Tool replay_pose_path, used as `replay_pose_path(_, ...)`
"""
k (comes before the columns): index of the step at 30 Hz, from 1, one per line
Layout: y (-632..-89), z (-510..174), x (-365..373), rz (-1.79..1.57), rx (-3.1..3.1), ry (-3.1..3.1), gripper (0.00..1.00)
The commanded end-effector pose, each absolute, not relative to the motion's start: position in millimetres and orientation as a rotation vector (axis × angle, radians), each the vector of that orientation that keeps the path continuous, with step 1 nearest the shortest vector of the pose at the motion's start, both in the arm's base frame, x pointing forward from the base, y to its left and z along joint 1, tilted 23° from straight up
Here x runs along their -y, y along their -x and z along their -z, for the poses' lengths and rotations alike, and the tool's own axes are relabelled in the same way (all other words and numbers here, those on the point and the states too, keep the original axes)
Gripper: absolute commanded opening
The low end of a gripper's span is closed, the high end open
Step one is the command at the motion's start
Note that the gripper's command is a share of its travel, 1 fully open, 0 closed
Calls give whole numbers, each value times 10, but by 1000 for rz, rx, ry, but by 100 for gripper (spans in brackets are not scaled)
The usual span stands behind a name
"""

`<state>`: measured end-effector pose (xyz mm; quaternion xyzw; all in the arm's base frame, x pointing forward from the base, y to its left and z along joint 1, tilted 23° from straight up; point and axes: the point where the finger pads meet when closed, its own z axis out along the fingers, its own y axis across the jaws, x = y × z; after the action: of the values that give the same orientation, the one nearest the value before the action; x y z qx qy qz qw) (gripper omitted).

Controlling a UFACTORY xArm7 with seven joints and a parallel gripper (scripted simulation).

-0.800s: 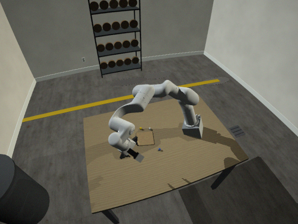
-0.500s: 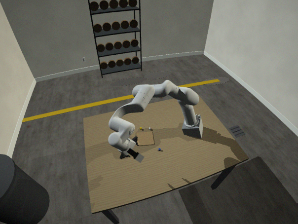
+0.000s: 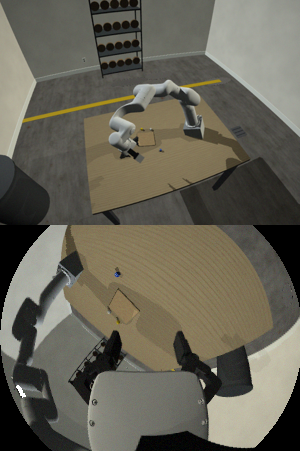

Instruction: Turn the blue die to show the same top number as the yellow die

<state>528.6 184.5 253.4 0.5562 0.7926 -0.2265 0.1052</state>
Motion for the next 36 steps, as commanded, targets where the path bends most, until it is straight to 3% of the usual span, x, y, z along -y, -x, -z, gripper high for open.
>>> replay_pose_path(1,-5348,-2631,-1531,581,-2178,-1794,100)
replay_pose_path(20,-5266,-2753,-422,306,-1595,-2254,100)
replay_pose_path(36,-4854,-2701,505,34,-986,-2577,100)
